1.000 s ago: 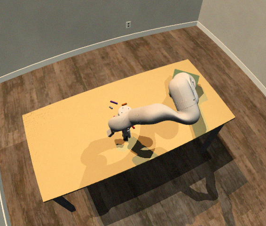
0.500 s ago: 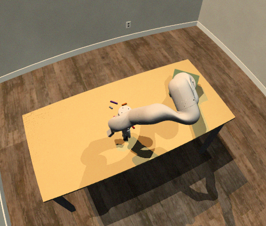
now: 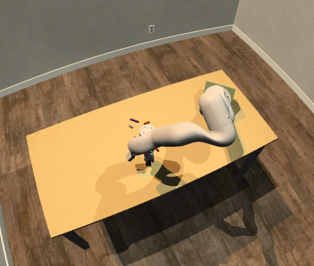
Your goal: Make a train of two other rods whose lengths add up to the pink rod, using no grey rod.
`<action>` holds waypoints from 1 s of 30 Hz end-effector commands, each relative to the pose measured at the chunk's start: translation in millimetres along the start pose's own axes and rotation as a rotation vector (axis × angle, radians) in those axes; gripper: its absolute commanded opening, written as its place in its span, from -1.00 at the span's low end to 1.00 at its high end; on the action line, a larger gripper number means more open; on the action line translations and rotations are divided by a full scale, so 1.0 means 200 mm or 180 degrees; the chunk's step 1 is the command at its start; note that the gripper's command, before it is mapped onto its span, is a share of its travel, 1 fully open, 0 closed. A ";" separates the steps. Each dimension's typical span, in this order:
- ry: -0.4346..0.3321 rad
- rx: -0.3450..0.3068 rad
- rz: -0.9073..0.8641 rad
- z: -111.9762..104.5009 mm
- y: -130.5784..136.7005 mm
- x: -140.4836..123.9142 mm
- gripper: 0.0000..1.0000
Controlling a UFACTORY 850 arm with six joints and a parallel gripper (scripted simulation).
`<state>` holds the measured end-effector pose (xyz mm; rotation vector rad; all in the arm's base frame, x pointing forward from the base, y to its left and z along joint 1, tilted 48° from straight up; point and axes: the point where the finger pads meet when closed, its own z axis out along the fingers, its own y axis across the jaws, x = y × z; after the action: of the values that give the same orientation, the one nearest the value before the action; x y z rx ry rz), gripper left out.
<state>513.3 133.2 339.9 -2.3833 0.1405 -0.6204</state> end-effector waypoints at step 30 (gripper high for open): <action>0.0004 0.0001 -0.0001 0.00 0.00 0.00 -0.92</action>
<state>513.3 133.2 339.9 -2.3833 0.1405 -0.6204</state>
